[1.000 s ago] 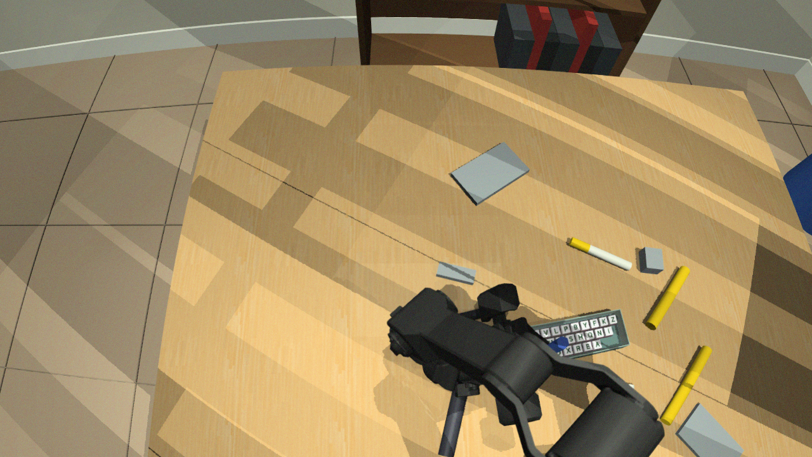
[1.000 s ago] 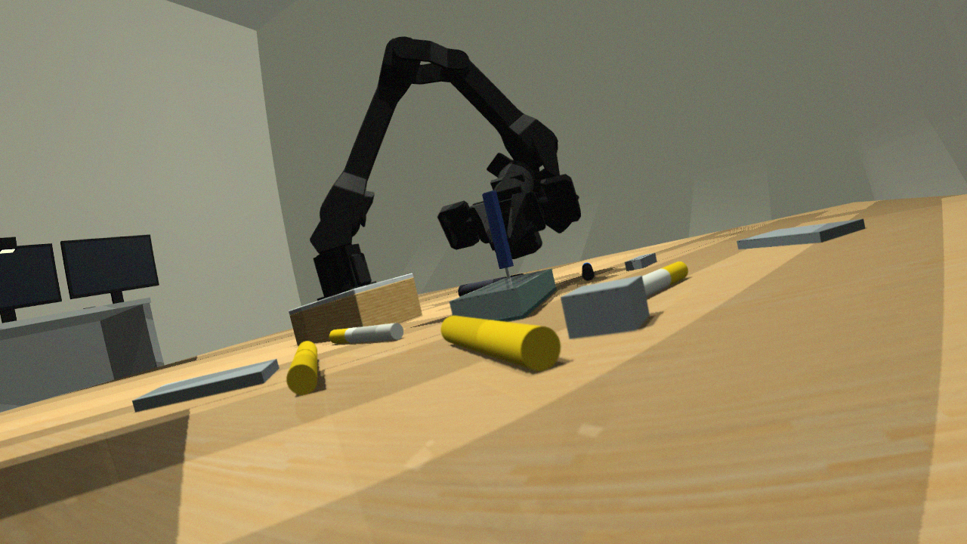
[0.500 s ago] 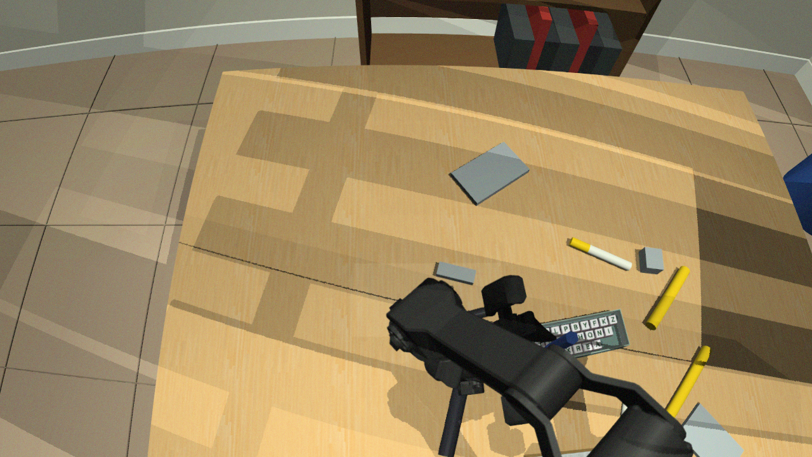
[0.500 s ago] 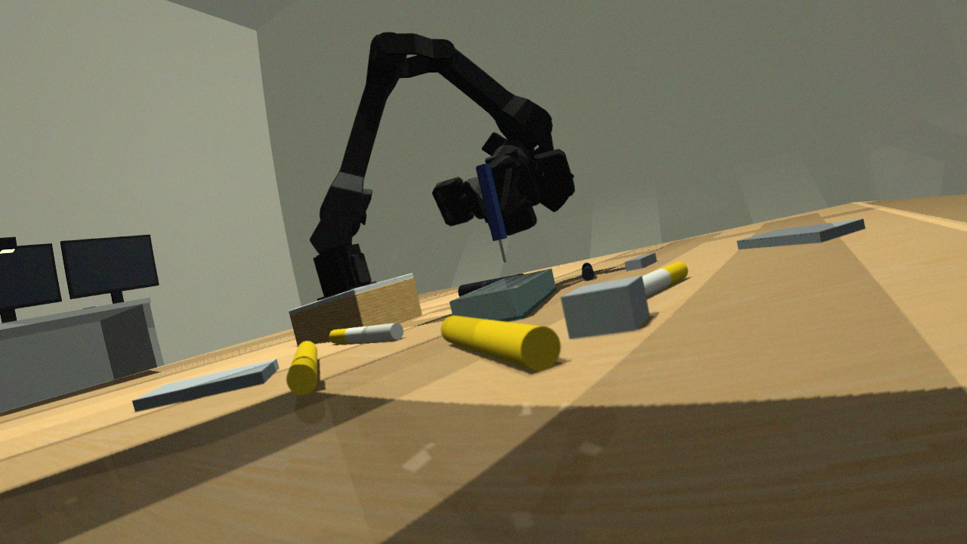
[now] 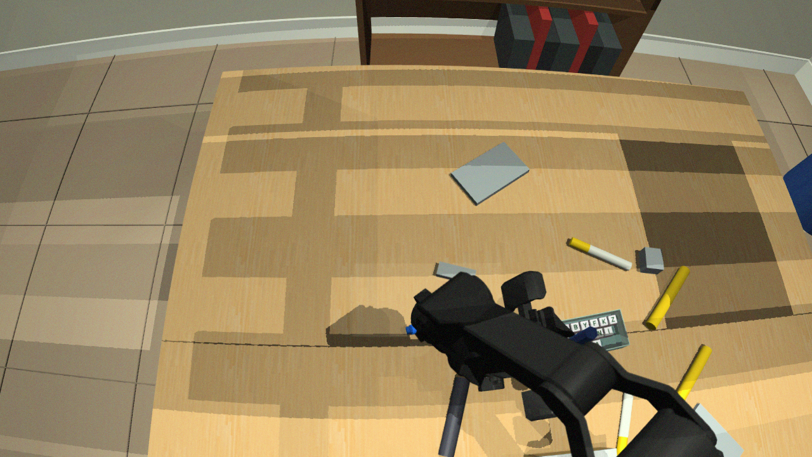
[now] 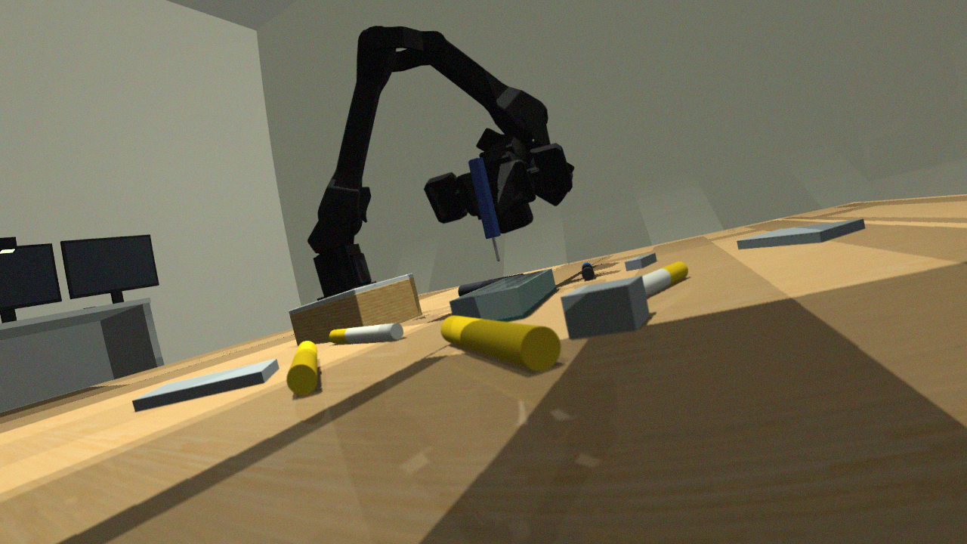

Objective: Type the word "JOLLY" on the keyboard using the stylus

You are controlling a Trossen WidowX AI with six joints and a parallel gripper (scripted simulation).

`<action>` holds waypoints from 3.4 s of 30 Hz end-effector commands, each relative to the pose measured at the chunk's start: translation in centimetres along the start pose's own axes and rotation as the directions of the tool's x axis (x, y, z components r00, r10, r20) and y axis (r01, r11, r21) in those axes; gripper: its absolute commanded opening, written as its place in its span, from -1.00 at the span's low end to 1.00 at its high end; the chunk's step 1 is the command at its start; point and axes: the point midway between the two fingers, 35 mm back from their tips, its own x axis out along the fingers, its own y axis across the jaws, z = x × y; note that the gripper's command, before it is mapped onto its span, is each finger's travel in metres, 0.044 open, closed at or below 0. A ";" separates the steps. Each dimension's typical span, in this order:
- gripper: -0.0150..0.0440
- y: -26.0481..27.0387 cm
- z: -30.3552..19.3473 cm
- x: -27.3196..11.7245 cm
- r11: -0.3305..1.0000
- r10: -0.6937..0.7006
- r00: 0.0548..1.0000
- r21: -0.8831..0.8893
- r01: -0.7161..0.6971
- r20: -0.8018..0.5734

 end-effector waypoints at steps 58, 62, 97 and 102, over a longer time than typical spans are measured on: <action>-0.22 0.0 2.8 2.7 1.000 -0.006 1.000 -0.003 0.006 -0.005; -0.22 0.0 2.8 2.7 1.000 -0.006 1.000 -0.003 0.006 -0.005; -0.49 -3.6 -0.8 1.1 1.000 -0.008 1.000 0.000 0.008 -0.005; -0.49 -3.5 0.7 2.0 1.000 -0.008 1.000 0.000 0.008 -0.005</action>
